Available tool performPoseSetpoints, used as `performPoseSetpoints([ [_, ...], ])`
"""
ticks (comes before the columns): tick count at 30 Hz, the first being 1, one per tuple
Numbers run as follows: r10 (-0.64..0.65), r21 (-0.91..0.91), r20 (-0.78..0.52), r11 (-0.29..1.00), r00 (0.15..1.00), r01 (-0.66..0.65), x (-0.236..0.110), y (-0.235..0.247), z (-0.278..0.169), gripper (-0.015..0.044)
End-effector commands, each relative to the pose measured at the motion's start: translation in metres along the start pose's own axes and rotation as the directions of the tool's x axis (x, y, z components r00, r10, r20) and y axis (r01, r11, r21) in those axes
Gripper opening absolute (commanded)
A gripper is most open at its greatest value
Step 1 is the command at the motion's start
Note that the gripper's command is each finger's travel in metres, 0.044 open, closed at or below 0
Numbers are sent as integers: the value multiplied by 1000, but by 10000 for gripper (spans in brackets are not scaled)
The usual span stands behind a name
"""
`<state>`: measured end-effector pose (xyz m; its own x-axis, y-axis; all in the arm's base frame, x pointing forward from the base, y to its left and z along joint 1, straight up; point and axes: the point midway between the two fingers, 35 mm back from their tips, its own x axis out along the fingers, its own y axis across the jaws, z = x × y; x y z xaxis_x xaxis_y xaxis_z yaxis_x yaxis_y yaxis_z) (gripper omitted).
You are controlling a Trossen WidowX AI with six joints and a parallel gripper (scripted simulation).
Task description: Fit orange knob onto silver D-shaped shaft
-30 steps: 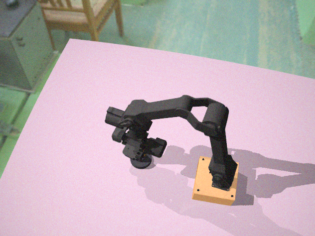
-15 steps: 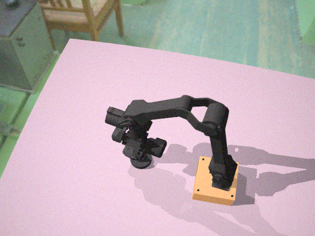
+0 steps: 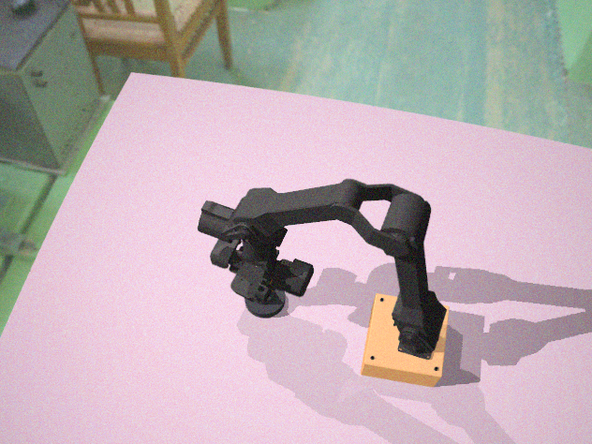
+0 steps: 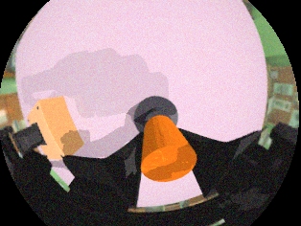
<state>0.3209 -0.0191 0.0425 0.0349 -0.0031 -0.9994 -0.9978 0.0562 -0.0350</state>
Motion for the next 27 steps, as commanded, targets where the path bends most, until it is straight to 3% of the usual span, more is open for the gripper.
performPoseSetpoints([
  [1, 1, -3, 2, 1000, 1000, -1, -3, 0, 0, 0],
  [6, 1, -29, 2, 1000, 1000, -1, -5, -1, 0, 0],
  [12, 1, -211, 2, 977, 1000, 0, -4, -3, 0, 0],
  [27, 1, -211, 2, 977, 1000, 0, -1, -1, 0, 0],
])
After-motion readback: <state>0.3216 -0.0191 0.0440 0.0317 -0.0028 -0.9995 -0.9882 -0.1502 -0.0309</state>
